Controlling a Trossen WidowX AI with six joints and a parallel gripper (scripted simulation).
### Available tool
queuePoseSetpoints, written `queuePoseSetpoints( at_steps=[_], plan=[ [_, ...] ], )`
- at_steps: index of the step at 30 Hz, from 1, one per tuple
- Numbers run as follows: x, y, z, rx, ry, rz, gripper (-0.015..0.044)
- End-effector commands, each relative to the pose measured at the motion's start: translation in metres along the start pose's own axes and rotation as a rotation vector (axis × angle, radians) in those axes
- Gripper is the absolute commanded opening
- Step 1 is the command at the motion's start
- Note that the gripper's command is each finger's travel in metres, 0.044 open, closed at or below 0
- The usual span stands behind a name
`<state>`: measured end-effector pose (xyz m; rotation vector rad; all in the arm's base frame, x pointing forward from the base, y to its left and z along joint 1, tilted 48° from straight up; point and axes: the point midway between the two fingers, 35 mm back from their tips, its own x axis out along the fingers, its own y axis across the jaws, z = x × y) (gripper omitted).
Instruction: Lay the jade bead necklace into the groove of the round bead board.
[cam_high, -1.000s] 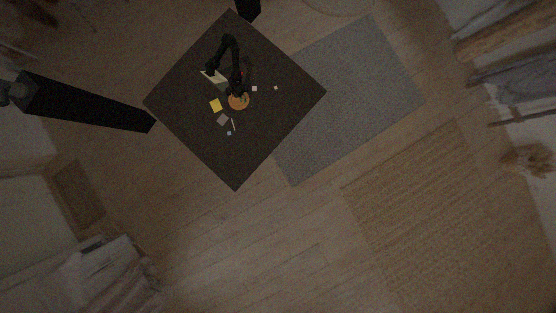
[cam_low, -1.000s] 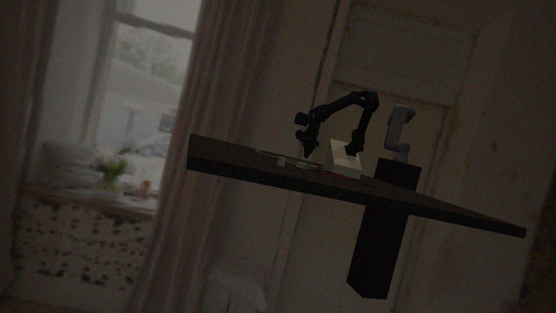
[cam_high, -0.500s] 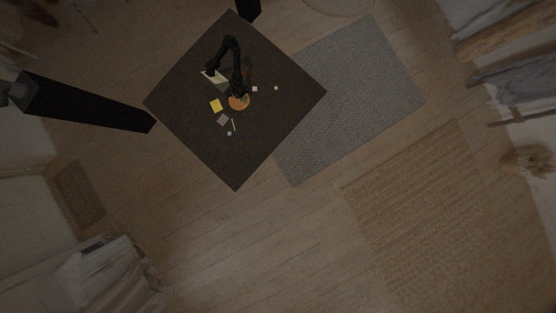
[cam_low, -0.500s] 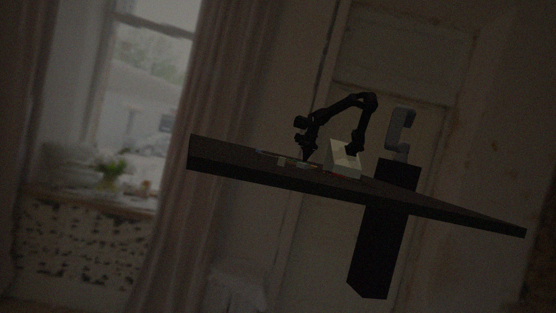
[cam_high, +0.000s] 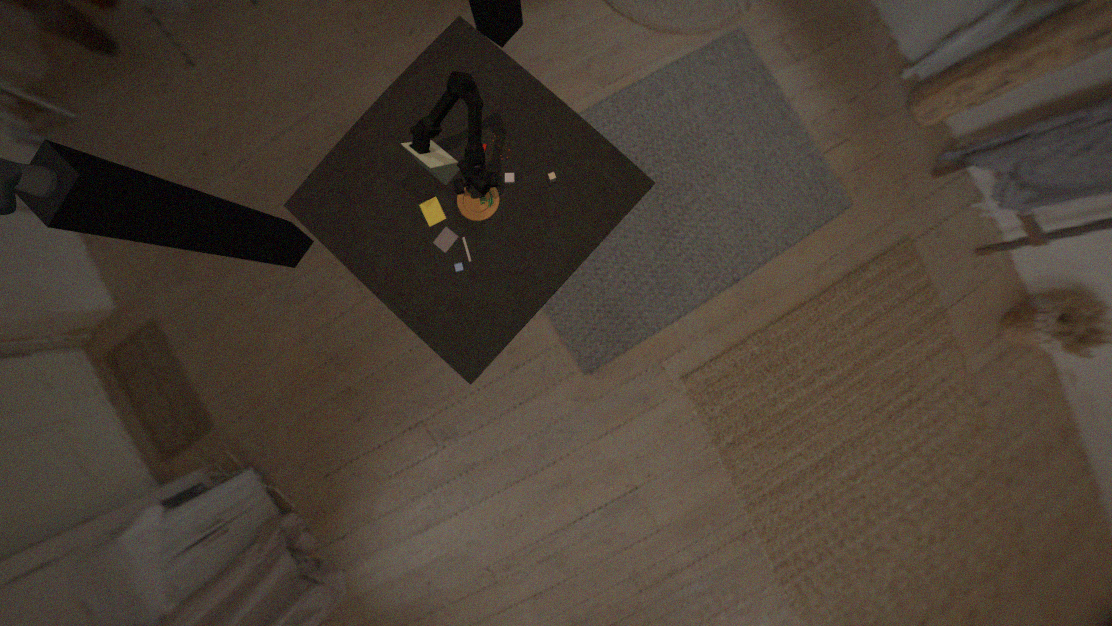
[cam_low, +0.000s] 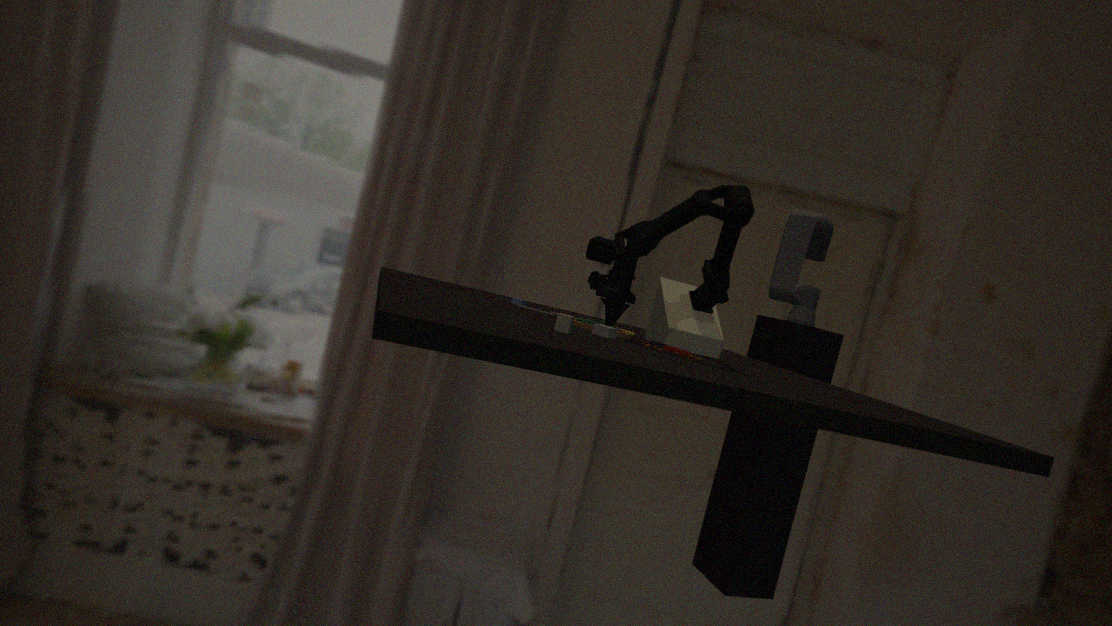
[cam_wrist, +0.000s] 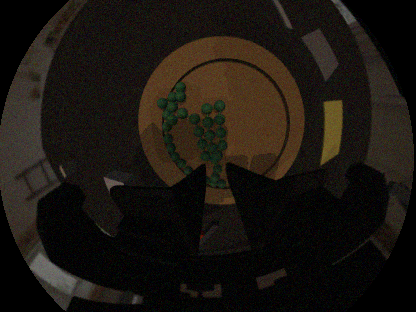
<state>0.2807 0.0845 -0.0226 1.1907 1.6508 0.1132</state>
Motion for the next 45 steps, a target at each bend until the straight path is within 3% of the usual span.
queuePoseSetpoints(
  at_steps=[1, 45],
  plan=[
    [0.000, 0.000, 0.000, -0.001, 0.000, 0.000, 0.0015],
    [-0.014, -0.004, -0.002, 0.011, 0.006, 0.000, 0.0000]
  ],
)
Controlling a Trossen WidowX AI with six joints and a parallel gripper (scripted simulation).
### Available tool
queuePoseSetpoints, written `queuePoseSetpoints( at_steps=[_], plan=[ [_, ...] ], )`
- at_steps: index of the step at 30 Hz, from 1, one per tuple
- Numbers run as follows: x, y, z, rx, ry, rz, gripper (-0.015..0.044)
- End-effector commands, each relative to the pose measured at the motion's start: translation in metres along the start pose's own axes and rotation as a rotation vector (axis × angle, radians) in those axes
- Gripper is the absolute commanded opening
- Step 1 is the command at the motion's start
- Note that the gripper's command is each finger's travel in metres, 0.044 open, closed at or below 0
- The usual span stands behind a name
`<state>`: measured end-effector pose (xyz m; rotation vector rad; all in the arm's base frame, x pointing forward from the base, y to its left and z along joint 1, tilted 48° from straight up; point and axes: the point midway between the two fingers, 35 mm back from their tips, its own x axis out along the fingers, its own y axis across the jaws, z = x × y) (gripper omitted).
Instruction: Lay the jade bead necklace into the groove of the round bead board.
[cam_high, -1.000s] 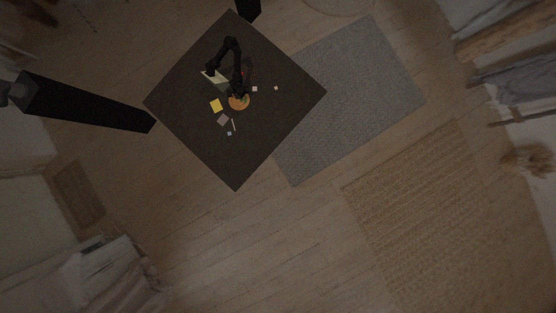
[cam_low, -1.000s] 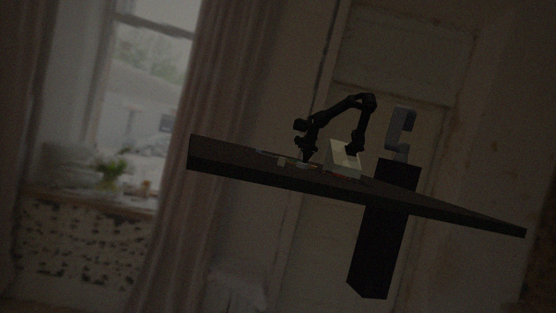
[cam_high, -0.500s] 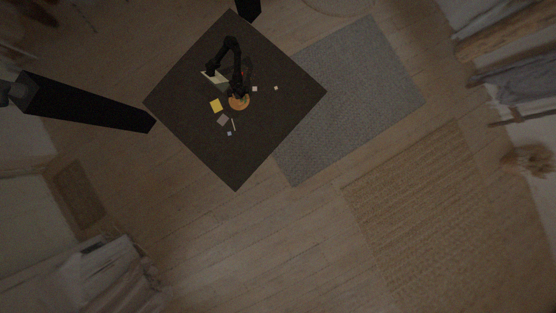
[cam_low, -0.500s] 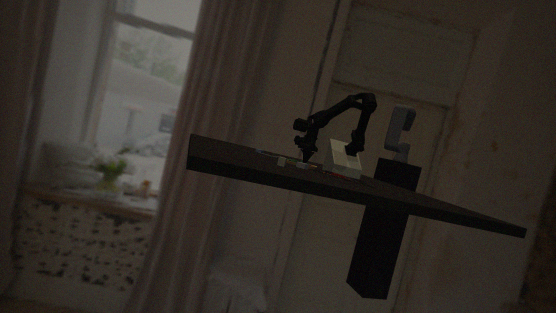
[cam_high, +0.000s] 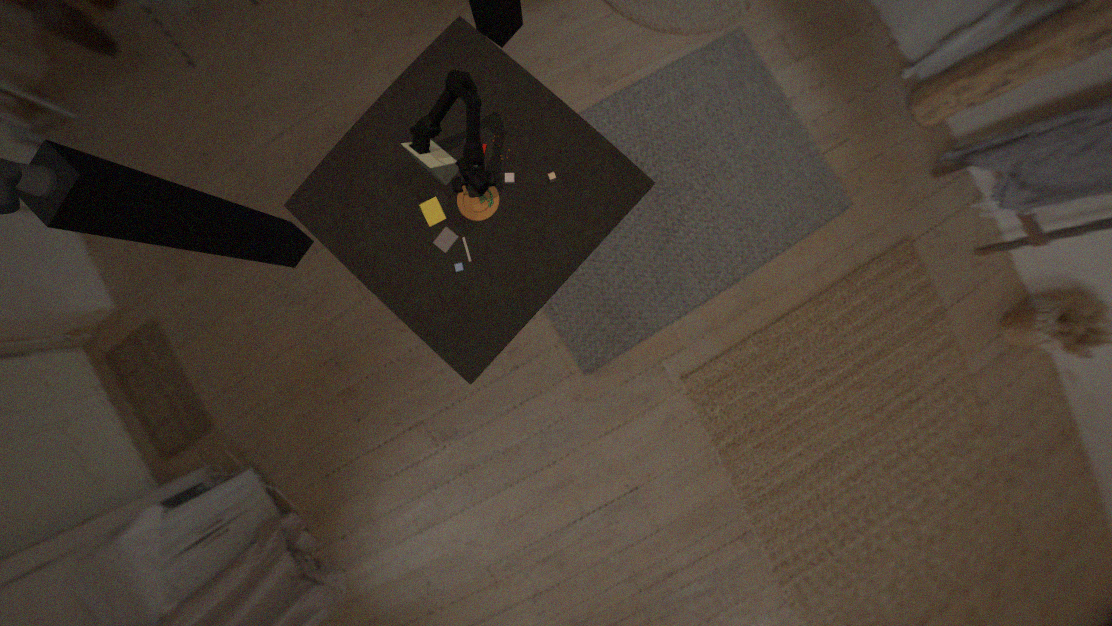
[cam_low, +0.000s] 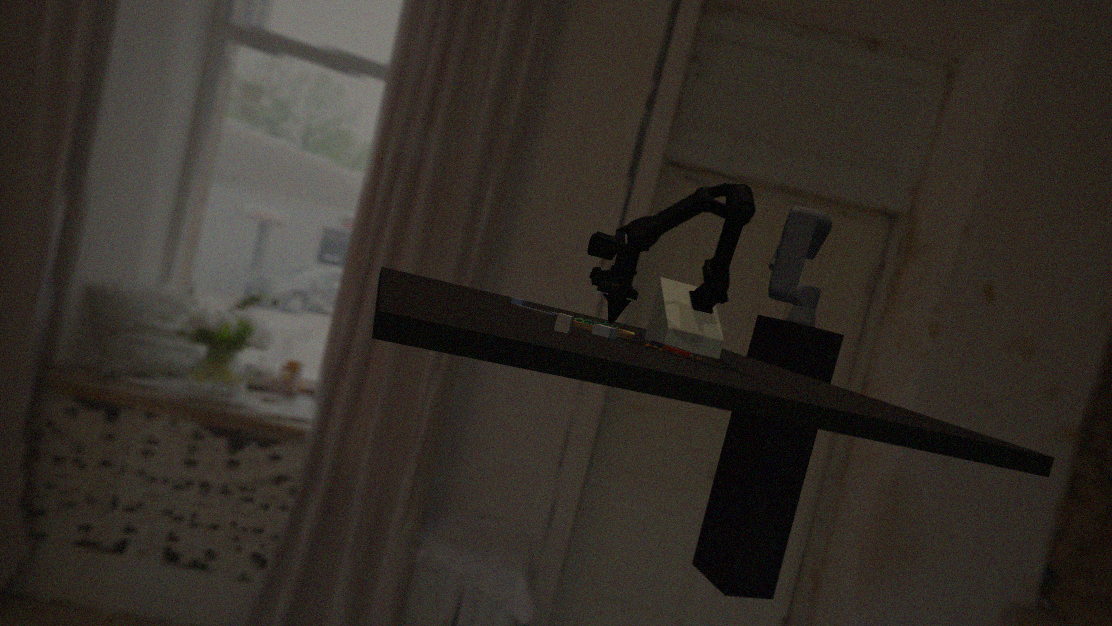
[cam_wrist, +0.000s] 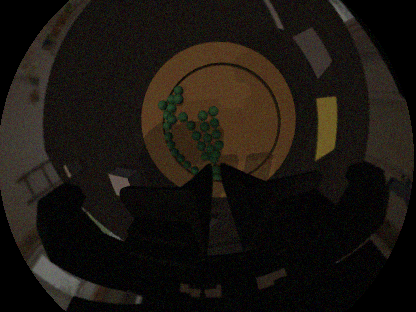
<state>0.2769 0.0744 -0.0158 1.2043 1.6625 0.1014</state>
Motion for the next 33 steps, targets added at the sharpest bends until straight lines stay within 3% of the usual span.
queuePoseSetpoints(
  at_steps=[1, 13, 33],
  plan=[
    [-0.001, -0.002, -0.002, -0.008, -0.002, 0.002, 0.0000],
    [-0.001, -0.030, -0.023, -0.007, -0.001, 0.001, 0.0000],
    [0.014, -0.030, -0.024, -0.007, 0.000, 0.001, 0.0000]
  ],
)
